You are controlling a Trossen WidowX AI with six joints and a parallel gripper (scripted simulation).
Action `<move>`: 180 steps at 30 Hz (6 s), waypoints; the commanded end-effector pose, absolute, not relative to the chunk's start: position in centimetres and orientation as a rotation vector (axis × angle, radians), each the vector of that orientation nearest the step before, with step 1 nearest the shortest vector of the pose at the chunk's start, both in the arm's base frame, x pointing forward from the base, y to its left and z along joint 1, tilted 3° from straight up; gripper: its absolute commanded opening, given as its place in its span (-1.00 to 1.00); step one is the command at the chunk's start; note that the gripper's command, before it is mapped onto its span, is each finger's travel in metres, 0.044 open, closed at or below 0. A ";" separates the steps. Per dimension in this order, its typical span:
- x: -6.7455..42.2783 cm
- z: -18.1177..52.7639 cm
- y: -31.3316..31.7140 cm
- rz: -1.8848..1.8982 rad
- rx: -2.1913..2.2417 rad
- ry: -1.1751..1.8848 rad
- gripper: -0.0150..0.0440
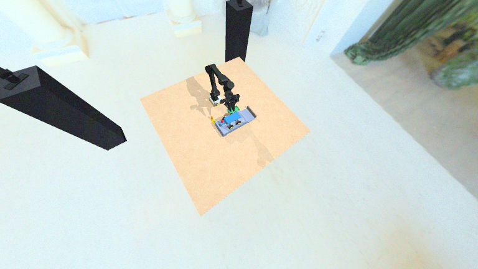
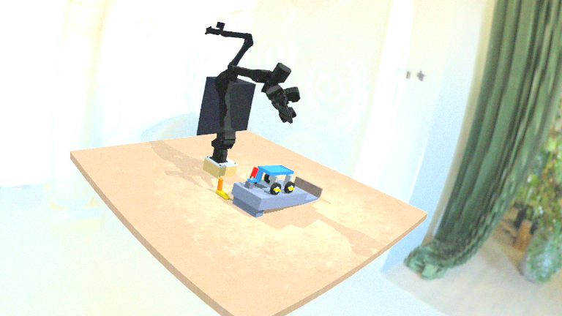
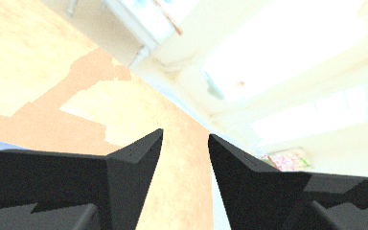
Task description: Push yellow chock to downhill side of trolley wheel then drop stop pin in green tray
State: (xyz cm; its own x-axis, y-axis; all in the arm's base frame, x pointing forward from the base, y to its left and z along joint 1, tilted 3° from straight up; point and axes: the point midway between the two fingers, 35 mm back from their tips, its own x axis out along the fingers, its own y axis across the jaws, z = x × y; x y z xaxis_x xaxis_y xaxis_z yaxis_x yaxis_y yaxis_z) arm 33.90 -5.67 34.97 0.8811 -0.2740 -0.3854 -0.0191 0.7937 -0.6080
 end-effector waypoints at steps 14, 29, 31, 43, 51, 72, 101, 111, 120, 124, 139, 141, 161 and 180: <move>28.1 19.7 -13.6 0.346 -1.146 1.093 0.15; 18.3 11.2 -15.0 1.086 -1.213 1.191 0.15; 17.4 10.7 -14.8 1.151 -1.205 1.171 0.15; 17.5 9.6 -14.9 1.159 -1.204 1.168 0.15; 17.6 7.3 -14.9 1.159 -1.204 1.168 0.15; 17.7 4.2 -14.7 1.159 -1.204 1.167 0.15; 17.8 1.4 -14.6 1.159 -1.204 1.167 0.15; 17.9 0.6 -14.6 1.159 -1.204 1.167 0.15; 18.0 0.9 -14.8 1.155 -1.215 1.168 -0.25; 18.0 0.9 -14.8 1.155 -1.215 1.168 -0.34; 17.4 4.9 -14.6 1.159 -1.204 1.168 -0.49; 17.3 5.6 -14.6 1.159 -1.204 1.168 -0.49; 16.9 11.8 -14.7 1.159 -1.204 1.168 -0.49; 17.0 15.6 -14.9 1.155 -1.200 1.171 -0.49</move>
